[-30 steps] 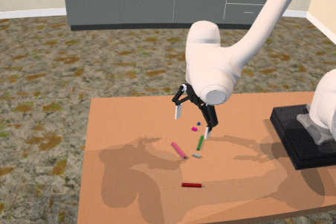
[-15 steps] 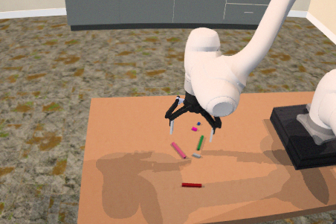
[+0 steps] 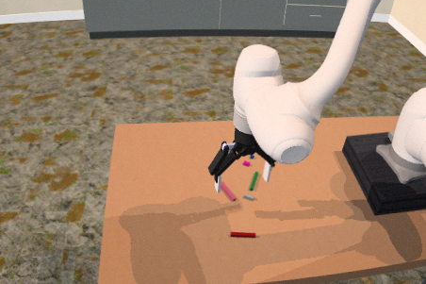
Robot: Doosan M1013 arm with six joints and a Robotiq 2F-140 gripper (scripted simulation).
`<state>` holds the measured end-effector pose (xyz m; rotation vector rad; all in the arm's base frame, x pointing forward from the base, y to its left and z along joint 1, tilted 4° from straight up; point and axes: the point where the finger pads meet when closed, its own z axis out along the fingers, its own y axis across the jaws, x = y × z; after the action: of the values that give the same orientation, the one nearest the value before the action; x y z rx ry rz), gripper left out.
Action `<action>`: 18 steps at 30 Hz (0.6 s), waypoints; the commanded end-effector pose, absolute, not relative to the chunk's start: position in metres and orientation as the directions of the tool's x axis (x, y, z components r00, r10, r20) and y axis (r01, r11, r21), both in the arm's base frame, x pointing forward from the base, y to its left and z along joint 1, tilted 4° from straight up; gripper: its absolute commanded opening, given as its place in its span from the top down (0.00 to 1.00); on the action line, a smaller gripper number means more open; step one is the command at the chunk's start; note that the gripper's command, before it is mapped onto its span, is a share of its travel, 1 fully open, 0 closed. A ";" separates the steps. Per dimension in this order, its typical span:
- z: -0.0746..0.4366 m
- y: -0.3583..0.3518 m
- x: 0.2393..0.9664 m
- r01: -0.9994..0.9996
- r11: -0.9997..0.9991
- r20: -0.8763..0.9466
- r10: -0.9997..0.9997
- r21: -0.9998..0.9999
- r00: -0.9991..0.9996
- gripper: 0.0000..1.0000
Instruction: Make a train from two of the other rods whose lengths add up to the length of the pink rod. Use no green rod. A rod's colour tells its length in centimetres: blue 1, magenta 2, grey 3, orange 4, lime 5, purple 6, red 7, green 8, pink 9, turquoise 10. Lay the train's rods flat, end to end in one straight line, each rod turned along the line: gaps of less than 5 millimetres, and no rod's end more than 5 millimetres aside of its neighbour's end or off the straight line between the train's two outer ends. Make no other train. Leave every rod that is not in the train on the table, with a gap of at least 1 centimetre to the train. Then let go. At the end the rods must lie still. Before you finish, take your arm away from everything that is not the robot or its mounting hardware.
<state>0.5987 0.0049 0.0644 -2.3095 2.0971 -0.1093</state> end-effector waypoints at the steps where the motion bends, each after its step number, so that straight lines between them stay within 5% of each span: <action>1: 0.061 0.018 0.602 -0.964 -0.261 0.040 -0.965 -0.051 0.259 0.00; 18: 0.057 0.070 0.611 -0.639 -0.769 0.063 -0.639 -0.019 0.767 0.00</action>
<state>0.6094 0.0600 0.0597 -2.8790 1.2576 -0.1165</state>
